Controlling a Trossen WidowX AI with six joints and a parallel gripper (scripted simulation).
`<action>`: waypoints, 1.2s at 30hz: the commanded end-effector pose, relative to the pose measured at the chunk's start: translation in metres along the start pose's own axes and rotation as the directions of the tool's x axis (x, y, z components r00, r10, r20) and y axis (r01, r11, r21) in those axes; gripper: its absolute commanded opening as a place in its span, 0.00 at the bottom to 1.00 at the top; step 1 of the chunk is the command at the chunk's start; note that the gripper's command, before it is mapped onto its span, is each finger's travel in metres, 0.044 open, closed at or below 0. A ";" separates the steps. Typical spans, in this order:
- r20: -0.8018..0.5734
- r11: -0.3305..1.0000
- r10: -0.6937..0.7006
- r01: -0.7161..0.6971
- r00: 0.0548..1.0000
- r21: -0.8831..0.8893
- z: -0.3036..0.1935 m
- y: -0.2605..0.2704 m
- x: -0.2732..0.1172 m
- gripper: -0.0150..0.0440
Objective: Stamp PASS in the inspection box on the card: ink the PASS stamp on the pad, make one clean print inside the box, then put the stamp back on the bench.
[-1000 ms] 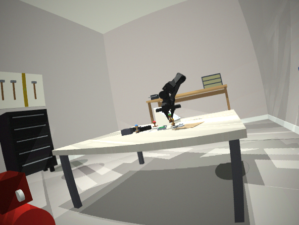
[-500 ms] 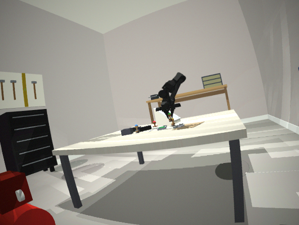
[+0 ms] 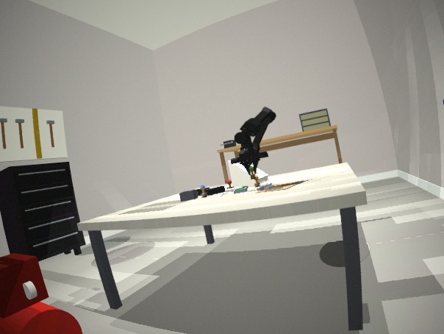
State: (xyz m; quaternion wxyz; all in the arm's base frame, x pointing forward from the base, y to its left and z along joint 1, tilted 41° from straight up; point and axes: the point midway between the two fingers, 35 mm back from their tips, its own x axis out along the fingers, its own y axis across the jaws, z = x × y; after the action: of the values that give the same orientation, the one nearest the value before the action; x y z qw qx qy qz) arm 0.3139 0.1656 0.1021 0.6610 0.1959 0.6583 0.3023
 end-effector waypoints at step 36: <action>0.000 1.000 0.002 -0.002 1.000 -0.003 -0.001 -0.082 -0.015 0.25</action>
State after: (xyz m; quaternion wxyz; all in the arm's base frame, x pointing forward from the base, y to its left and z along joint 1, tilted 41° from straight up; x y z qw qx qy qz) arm 0.3265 0.1017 0.0663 0.6615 0.1981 0.6578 0.3008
